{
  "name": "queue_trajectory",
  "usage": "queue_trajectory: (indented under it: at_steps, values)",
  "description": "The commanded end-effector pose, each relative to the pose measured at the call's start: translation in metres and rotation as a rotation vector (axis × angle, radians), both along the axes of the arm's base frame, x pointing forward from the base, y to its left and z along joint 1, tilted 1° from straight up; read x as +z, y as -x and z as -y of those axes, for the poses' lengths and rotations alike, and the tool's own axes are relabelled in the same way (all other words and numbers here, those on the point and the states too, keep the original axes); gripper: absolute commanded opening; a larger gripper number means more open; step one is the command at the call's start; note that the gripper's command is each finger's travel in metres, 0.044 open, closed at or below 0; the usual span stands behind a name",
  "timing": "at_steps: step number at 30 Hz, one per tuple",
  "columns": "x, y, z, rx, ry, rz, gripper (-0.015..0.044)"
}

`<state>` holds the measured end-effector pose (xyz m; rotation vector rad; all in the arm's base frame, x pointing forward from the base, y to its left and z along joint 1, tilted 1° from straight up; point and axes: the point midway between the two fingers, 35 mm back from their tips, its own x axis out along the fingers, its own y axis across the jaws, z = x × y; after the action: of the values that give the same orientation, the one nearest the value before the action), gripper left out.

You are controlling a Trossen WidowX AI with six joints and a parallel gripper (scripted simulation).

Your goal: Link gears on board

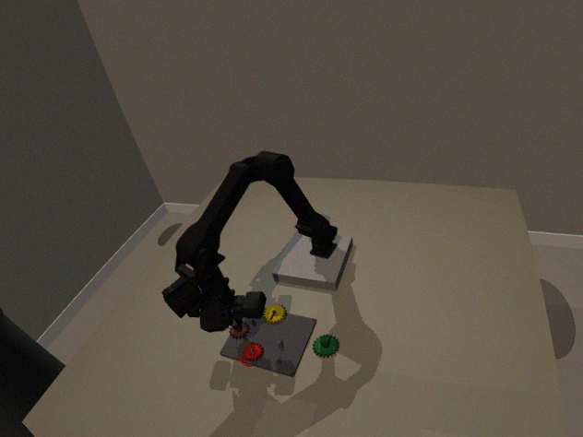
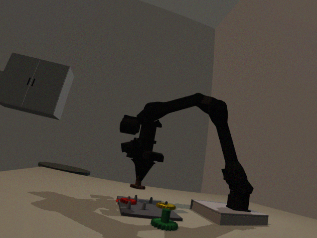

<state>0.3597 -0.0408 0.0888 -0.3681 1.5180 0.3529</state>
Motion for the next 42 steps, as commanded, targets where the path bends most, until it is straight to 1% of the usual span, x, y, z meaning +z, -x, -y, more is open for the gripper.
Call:
queue_trajectory:
  at_steps: [1, 6, 12, 22, 28, 34, 42]
  values:
    - [-0.006, 0.000, 0.001, 0.061, 0.005, -0.001, 0.0000]
    - [-0.014, 0.000, 0.001, 0.098, 0.005, -0.001, 0.0000]
    - [-0.022, -0.001, 0.001, 0.063, 0.005, -0.001, 0.0000]
    - [-0.037, 0.000, 0.001, -0.131, 0.000, 0.000, 0.0000]
    - [-0.037, 0.000, 0.001, -0.260, -0.003, 0.001, 0.0000]
    - [-0.037, -0.001, 0.001, -0.222, -0.002, 0.001, 0.0000]
    - [-0.038, -0.001, 0.000, -0.059, 0.002, 0.000, 0.0000]
